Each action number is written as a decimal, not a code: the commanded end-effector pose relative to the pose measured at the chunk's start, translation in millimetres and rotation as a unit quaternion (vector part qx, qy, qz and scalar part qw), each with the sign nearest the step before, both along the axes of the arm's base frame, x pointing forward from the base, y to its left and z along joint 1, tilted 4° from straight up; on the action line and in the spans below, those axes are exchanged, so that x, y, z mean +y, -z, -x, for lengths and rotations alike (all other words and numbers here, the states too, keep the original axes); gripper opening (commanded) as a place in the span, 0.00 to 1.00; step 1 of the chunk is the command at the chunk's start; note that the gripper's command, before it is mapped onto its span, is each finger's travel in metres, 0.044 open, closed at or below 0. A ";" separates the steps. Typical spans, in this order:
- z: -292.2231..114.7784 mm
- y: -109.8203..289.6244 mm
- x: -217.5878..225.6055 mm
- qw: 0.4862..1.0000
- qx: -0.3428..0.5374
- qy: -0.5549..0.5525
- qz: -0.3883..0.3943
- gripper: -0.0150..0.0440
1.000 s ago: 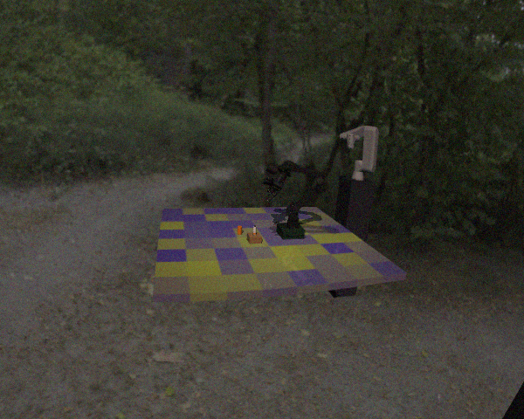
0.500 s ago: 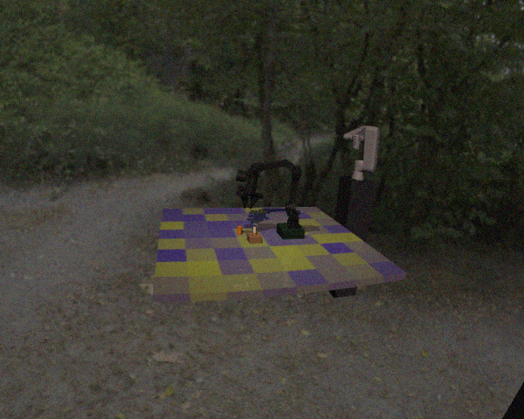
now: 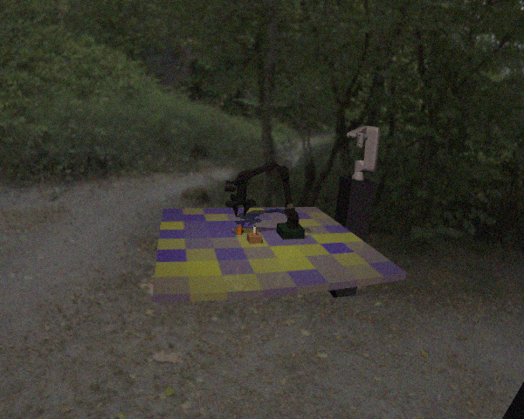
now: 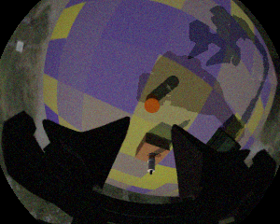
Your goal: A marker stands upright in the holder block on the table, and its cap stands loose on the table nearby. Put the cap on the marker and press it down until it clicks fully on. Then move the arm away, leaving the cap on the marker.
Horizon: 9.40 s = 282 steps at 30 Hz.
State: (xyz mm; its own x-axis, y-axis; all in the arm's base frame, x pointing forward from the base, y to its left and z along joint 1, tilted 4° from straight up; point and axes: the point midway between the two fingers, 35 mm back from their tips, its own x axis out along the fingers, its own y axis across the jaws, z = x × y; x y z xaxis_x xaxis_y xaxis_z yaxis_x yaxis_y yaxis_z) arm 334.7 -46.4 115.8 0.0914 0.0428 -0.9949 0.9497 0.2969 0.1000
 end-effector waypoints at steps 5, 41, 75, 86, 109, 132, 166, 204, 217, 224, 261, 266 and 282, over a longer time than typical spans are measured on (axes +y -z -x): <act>-2.1 34.8 2.7 1.000 0.005 0.003 0.002 0.67; -7.6 92.2 3.3 1.000 0.005 0.003 0.002 0.67; -6.9 64.9 2.1 1.000 0.004 0.003 0.002 0.25; -2.0 39.0 7.3 1.000 0.005 0.003 0.002 0.25; 35.4 1.6 86.3 1.000 0.006 0.003 -0.002 0.25; 72.2 -13.6 127.5 1.000 0.007 0.003 -0.004 0.25; 68.3 35.5 129.9 1.000 0.007 0.003 -0.004 0.25; 73.3 -31.6 126.6 1.000 0.005 0.002 -0.004 1.00; 73.0 -28.5 126.8 0.902 -0.015 -0.430 0.033 0.51; 72.9 -26.9 126.8 0.792 -0.023 -0.608 0.049 0.25; 70.2 5.4 128.3 0.792 -0.023 -0.608 0.049 0.25; 69.5 12.5 128.7 0.792 -0.023 -0.608 0.048 0.25; 70.0 -62.8 126.4 0.793 -0.029 -0.606 0.051 0.25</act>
State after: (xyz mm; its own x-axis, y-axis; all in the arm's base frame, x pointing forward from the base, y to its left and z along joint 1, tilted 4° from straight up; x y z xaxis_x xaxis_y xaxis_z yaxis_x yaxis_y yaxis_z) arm 266.0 81.2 143.9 0.0715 0.0476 -0.9963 -0.0409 0.9982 0.0448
